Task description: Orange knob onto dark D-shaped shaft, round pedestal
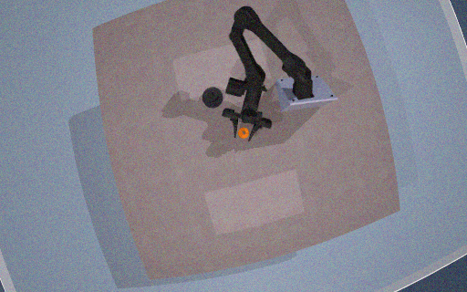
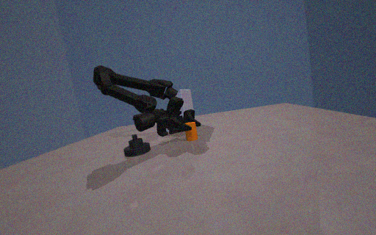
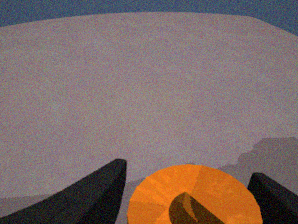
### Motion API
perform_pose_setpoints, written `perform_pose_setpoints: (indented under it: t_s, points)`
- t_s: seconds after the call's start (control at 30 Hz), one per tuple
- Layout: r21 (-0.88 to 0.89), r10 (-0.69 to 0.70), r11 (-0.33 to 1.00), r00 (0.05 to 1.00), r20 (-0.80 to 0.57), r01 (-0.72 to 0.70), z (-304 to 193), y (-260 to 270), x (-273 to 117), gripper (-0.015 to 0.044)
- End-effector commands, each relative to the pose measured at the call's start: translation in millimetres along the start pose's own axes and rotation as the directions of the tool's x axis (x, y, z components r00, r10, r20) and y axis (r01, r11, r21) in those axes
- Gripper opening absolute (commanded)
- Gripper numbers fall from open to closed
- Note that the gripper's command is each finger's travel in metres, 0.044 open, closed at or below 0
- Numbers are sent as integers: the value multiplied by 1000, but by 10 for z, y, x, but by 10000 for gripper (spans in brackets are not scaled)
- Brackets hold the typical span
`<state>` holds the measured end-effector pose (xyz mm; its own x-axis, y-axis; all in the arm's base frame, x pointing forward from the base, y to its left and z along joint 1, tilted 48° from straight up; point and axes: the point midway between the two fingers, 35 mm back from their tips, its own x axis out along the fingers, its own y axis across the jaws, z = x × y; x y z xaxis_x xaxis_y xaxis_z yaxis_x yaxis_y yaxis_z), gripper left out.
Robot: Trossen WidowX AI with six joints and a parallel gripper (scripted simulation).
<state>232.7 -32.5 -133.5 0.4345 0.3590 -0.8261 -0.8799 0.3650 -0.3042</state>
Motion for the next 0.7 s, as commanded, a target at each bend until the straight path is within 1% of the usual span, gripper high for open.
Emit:
perform_pose_setpoints:
  t_s: [0.0,0.6,0.67]
  points:
    - [0,-1,1000,1000,0,1,0,-2,1,260]
    - [0,-1,1000,1000,0,1,0,-2,1,260]
    - [0,-1,1000,1000,0,1,0,-2,1,312]
